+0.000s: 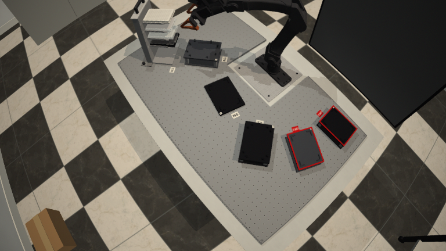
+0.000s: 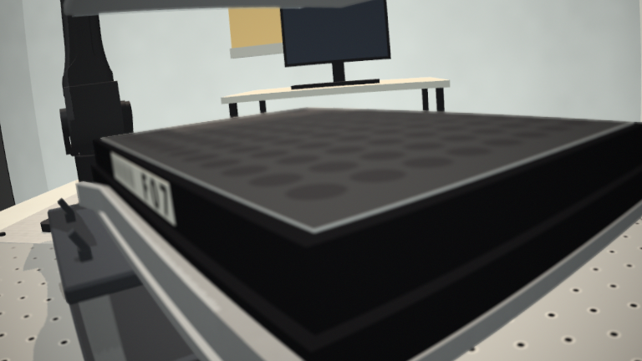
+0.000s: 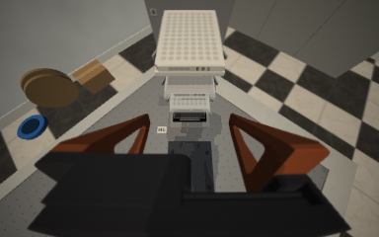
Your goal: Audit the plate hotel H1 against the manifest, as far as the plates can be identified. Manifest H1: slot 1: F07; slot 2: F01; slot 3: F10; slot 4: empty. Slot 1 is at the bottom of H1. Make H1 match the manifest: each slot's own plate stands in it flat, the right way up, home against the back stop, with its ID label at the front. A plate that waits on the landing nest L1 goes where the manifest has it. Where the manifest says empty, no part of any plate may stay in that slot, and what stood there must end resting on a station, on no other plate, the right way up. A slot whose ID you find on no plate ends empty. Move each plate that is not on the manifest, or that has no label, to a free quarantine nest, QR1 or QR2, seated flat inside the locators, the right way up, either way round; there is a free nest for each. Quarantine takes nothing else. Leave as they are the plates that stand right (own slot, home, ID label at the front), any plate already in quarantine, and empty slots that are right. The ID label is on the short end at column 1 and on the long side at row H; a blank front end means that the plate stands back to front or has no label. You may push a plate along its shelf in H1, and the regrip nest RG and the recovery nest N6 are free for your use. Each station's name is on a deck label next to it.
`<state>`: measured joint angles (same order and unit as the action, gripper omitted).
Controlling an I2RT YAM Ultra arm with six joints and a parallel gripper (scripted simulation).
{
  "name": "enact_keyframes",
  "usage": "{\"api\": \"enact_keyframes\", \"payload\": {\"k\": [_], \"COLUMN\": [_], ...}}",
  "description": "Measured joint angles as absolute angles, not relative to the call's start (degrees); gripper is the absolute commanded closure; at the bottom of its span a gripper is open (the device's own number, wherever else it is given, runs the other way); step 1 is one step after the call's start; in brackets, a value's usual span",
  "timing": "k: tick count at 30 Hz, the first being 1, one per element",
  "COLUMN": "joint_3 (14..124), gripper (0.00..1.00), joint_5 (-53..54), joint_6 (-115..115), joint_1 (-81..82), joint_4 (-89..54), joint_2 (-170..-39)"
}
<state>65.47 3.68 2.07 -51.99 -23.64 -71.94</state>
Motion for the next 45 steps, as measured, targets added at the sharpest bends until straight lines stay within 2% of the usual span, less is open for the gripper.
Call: {"api": "enact_keyframes", "payload": {"k": [25, 45], "joint_3": [61.4, 54.0], "gripper": [0.0, 0.0], "joint_5": [4.0, 4.0], "joint_6": [2.1, 2.1], "joint_1": [-52.4, -52.4], "joint_4": [-25.4, -20.7], "joint_2": [-65.9, -64.8]}}
